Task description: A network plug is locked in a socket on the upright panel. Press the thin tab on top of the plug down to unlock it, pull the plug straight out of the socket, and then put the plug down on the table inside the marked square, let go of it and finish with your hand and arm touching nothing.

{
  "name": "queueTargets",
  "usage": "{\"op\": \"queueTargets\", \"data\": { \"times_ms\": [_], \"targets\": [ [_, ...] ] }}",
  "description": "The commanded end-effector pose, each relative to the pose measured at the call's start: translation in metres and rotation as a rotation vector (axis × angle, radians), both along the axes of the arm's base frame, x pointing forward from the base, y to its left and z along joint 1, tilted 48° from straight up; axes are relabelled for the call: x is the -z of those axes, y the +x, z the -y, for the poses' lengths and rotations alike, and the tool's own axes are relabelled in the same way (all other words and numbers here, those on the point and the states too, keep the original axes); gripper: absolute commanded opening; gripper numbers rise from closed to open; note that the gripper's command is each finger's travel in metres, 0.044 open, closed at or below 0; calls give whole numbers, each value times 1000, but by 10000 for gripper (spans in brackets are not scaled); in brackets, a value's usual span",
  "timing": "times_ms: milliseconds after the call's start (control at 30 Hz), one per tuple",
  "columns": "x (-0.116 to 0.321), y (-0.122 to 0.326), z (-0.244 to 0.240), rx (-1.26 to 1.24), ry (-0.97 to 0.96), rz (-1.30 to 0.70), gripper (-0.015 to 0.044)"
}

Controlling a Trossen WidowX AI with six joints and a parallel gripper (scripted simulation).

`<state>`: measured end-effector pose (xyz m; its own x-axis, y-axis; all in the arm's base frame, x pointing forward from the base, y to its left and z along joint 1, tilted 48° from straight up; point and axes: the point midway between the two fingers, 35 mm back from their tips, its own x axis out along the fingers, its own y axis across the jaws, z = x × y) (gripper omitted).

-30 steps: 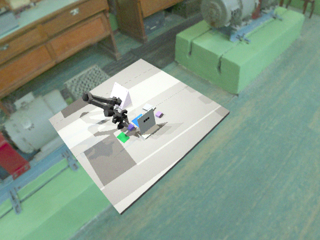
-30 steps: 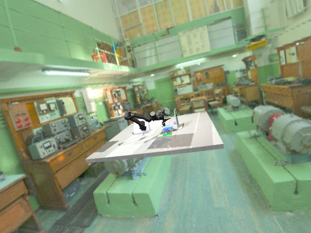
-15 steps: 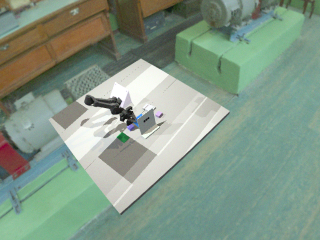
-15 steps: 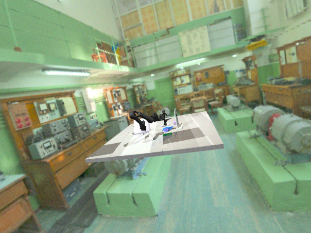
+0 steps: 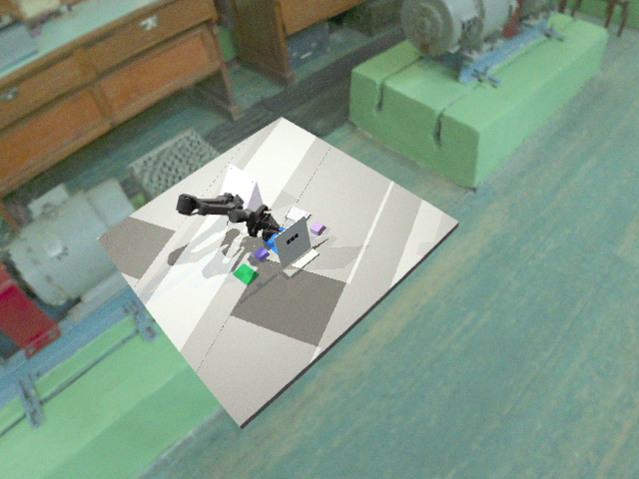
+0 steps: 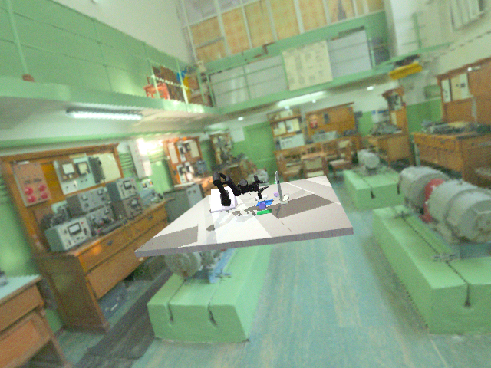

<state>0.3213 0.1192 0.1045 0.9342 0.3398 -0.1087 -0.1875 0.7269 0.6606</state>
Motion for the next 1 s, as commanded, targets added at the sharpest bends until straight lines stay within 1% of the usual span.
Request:
{"op": "queueTargets", "data": {
  "times_ms": [0,967],
  "targets": [
    [4,-3,-2,-8,17,-12,156],
    [0,38,-10,-8,17,-10,156]
  ]
}}
